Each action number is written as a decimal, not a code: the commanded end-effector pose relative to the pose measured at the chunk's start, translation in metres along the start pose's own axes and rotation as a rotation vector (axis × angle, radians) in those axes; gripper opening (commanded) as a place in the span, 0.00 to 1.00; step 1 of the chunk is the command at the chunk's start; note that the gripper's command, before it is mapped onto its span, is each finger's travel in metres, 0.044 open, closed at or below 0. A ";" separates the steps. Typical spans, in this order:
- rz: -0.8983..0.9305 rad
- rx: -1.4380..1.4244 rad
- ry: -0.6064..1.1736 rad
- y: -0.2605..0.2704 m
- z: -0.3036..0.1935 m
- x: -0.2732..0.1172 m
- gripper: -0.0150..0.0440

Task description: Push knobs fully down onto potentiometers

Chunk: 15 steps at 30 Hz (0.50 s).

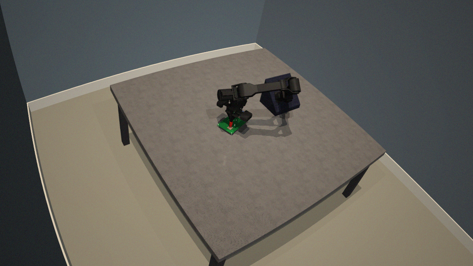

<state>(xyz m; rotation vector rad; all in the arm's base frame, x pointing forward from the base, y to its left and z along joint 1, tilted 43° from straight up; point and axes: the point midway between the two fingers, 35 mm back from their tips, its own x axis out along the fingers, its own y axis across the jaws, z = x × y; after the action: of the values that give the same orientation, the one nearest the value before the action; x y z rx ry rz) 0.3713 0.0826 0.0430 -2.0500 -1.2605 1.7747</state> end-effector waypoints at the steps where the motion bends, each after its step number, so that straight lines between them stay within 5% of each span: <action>1: -0.025 -0.023 -0.022 -0.003 -0.003 0.022 0.25; 15: -0.024 -0.023 -0.022 -0.002 -0.004 0.004 0.25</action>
<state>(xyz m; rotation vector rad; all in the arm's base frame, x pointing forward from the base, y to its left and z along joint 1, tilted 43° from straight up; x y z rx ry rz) 0.3727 0.0813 0.0470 -2.0396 -1.2748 1.7818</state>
